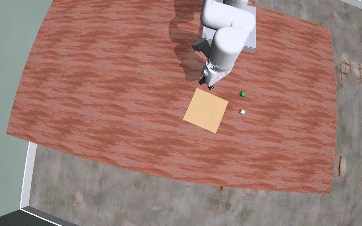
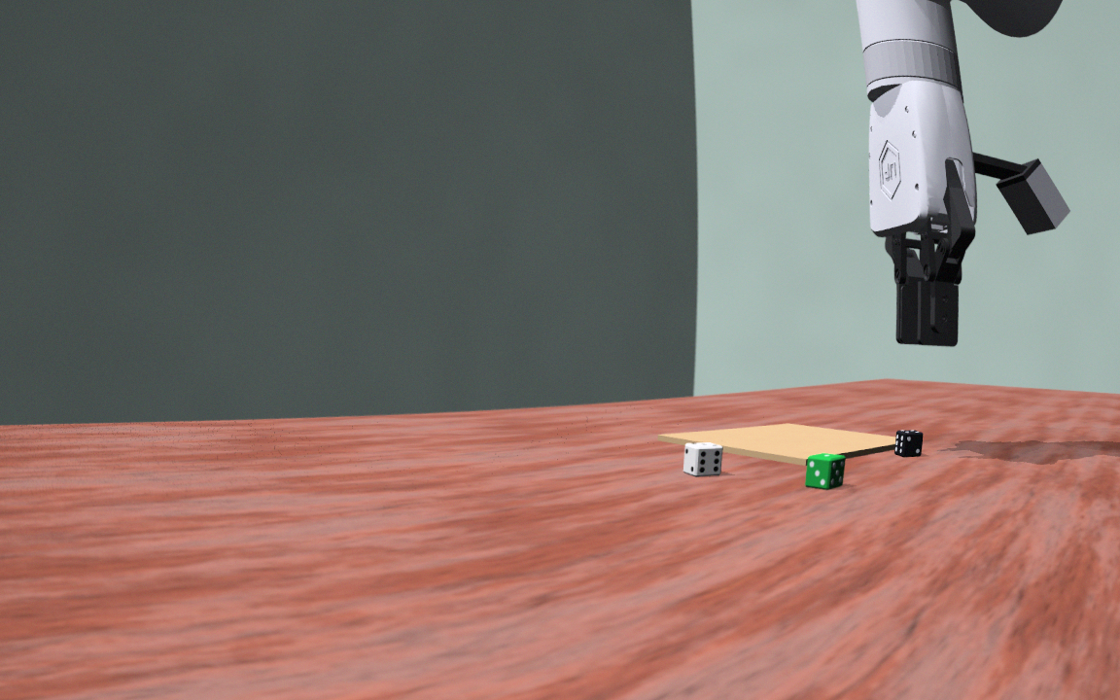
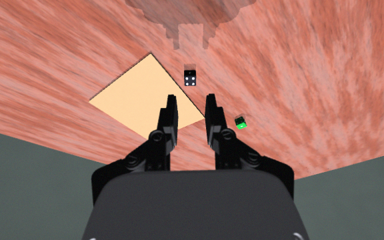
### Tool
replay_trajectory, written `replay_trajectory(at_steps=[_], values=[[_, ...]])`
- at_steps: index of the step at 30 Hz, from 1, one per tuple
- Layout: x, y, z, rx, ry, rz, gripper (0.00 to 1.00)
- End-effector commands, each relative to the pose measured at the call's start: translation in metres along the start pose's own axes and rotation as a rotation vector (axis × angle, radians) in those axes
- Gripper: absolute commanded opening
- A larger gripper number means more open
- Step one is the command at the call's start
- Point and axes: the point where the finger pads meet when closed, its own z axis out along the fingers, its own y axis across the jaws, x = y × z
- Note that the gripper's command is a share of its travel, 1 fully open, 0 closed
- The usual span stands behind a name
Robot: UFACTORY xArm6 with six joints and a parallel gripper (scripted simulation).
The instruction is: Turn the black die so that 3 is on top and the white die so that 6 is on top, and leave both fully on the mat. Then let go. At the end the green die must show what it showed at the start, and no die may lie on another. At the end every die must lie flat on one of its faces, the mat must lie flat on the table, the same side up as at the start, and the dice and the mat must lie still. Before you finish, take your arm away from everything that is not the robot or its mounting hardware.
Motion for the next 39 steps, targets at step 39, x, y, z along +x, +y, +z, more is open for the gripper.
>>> replay_trajectory(at_steps=[39], values=[[-0.002, -0.001, 0.046, 0.003, -0.001, 0.000, 0.31]])
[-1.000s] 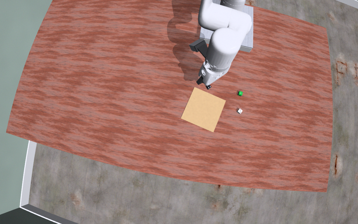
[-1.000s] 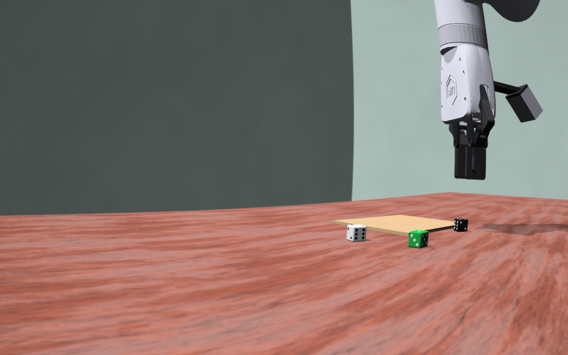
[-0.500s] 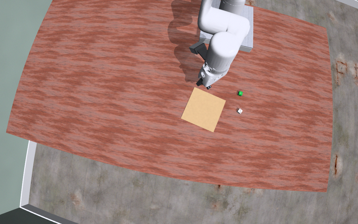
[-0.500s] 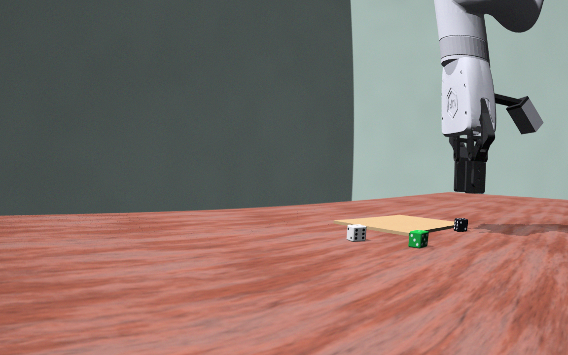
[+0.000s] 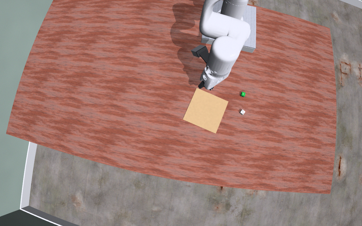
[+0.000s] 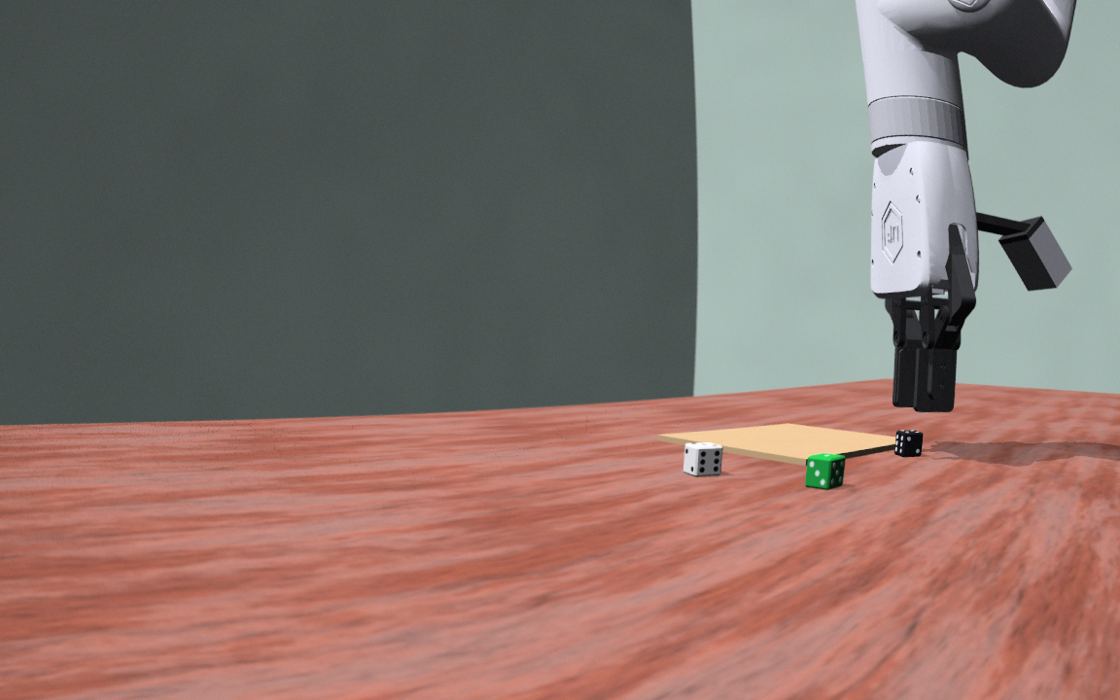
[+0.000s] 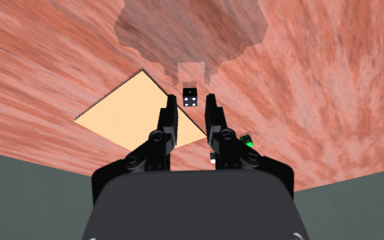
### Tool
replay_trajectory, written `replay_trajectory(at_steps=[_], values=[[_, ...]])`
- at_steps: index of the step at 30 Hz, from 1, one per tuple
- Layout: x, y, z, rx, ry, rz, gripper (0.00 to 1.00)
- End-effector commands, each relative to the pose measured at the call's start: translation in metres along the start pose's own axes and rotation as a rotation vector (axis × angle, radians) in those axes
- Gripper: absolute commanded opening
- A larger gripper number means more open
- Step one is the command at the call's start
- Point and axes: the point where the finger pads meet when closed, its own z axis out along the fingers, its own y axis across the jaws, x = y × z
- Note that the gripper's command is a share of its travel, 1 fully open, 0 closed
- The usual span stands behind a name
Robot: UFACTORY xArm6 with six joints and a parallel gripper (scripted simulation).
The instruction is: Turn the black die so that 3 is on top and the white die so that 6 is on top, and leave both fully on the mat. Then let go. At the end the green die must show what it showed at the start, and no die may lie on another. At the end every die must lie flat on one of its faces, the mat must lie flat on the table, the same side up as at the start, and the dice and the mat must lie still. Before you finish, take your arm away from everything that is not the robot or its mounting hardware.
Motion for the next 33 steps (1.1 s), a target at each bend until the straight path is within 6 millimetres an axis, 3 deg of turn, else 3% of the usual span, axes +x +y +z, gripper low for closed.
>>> replay_trajectory(at_steps=[1, 33], values=[[-0.0011, -0.0012, 0.0041, 0.003, -0.002, 0.000, 0.31], [-0.0012, -0.0012, 0.0085, 0.003, -0.002, 0.000, 0.31]])
